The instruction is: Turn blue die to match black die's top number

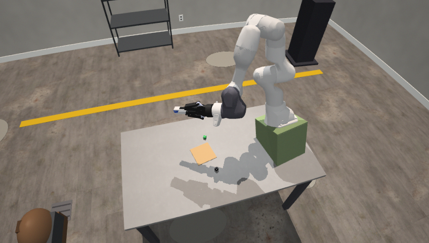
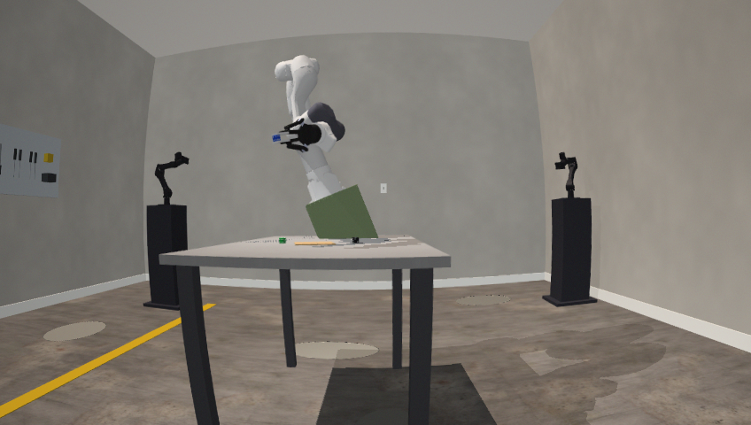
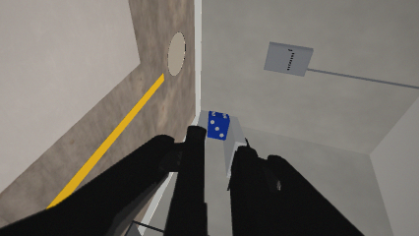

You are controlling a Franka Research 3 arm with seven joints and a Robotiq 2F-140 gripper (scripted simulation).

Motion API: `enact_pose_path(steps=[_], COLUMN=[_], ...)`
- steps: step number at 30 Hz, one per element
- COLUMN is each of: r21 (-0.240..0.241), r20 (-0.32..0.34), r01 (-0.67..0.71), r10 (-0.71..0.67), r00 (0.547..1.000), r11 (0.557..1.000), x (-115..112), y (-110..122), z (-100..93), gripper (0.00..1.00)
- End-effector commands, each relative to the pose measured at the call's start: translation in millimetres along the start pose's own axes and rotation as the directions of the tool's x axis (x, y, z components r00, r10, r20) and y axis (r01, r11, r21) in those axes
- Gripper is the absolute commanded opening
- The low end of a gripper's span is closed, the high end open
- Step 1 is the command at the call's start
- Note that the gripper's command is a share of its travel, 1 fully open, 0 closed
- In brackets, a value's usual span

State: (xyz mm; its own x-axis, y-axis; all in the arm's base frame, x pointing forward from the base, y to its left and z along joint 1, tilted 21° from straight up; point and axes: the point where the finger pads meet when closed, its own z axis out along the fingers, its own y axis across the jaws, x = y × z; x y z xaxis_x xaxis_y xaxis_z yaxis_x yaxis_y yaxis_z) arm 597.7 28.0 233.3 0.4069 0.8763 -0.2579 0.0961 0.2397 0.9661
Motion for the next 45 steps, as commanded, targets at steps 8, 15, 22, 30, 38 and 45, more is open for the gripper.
enact_pose_path(steps=[8,15,22,30,38,45], r21=[-0.024,-0.056,-0.09,-0.136,-0.196,-0.254], r20=[-0.047,-0.085,-0.116,-0.148,-0.178,-0.198], r01=[0.29,0.487,0.638,0.775,0.879,0.927], r10=[-0.291,-0.491,-0.645,-0.786,-0.897,-0.953], r00=[0.956,0.867,0.756,0.6,0.404,0.23], r11=[0.957,0.871,0.764,0.617,0.435,0.276], x=[7,13,17,21,24,25], y=[-19,-43,-68,-99,-137,-172], z=[-3.3,-7.4,-12.5,-20.4,-32.0,-44.8], gripper=[0.09,0.09,0.09,0.09,0.09,0.09])
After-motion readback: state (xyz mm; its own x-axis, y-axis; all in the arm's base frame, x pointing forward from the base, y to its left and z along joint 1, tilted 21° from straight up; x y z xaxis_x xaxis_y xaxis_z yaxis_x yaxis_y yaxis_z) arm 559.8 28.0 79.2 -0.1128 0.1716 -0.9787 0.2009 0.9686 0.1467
